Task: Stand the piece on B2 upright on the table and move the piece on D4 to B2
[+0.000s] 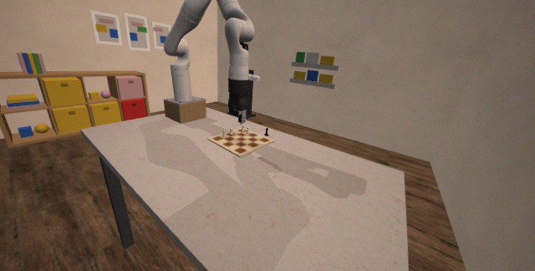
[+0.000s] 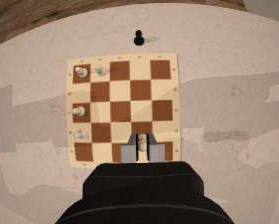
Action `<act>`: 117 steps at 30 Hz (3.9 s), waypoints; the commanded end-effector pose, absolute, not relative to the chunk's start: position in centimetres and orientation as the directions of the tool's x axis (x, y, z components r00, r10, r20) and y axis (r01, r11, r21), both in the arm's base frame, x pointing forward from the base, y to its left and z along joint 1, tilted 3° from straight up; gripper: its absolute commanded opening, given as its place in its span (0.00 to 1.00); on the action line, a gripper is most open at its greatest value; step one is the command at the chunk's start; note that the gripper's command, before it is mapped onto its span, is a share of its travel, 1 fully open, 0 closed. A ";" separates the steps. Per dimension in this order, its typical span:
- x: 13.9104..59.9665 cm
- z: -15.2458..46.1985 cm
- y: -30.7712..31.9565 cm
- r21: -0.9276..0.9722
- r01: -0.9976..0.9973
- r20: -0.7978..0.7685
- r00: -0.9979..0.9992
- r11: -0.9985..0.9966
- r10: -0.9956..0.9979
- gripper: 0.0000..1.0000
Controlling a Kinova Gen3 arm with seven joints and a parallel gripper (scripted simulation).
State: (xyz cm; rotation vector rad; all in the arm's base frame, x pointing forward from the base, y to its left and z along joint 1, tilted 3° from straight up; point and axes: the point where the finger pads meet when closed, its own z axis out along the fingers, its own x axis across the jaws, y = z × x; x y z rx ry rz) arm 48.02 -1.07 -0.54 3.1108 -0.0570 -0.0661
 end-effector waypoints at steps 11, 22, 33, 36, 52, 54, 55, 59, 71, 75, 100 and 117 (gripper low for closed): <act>47.8 -4.3 -1.2 0.031 -0.036 -0.044 0.998 -0.999 -0.038 0.00; 47.7 -8.9 -1.4 0.031 -0.036 -0.044 0.998 -0.999 -0.038 0.00; 47.6 -9.7 -1.4 0.031 -0.036 -0.044 0.998 -0.999 -0.038 0.00; 47.6 -9.7 -1.4 0.031 -0.036 -0.044 0.998 -0.999 -0.038 0.00; 47.6 -9.7 -1.4 0.031 -0.036 -0.044 0.998 -0.999 -0.038 0.00; 47.6 -9.7 -1.4 0.031 -0.036 -0.044 0.998 -0.999 -0.038 0.00; 47.6 -9.7 -1.4 0.031 -0.036 -0.044 0.998 -0.999 -0.038 0.00; 47.6 -9.7 -1.4 0.031 -0.036 -0.044 0.998 -0.999 -0.038 0.00; 47.6 -9.8 -1.4 0.031 -0.036 -0.044 0.998 -0.999 -0.038 0.00; 47.6 -9.8 -1.4 0.031 -0.036 -0.044 0.998 -0.999 -0.038 0.00; 47.6 -10.1 -1.4 0.031 -0.036 -0.044 0.998 -0.999 -0.038 0.00; 47.6 -10.1 -1.4 0.031 -0.036 -0.044 0.998 -0.999 -0.038 0.00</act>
